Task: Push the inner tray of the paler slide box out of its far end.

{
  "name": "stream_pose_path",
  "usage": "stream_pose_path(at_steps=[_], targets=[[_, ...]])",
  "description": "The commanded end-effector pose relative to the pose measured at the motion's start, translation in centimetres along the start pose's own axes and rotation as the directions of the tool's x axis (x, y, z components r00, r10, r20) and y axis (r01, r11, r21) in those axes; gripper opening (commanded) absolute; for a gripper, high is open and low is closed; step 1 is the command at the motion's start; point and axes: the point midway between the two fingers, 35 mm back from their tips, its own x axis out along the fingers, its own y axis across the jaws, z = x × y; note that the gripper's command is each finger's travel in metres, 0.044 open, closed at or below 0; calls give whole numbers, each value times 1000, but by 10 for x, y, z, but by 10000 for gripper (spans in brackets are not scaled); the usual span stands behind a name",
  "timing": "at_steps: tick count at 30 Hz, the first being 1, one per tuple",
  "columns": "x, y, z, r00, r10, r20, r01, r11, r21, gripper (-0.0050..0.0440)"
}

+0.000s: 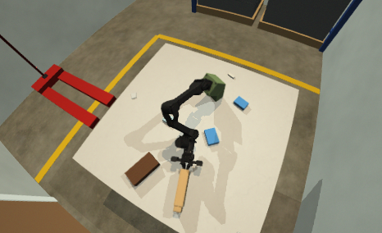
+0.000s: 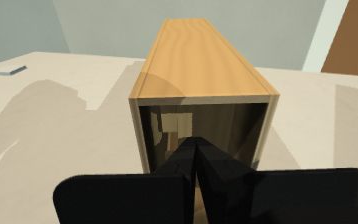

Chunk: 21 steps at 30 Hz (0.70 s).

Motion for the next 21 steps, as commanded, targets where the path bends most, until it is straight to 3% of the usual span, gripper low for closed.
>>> stream_pose_path(at_steps=[1, 3, 5, 8, 16, 21], targets=[[-3, -7, 8, 1000, -10, 19, 10, 1000, -9, -50], [-19, -7, 4, 1000, -3, 10, 3, 1000, -16, -50], [-19, -7, 4, 1000, -3, 10, 3, 1000, -16, -50], [-43, -7, -2, 1000, 8, -5, -8, 1000, -22, -50], [-43, -4, 9, 1000, -2, 7, 2, 1000, -19, -50], [-51, -3, 9, 998, 2, -64, -3, 1000, -8, -50]])
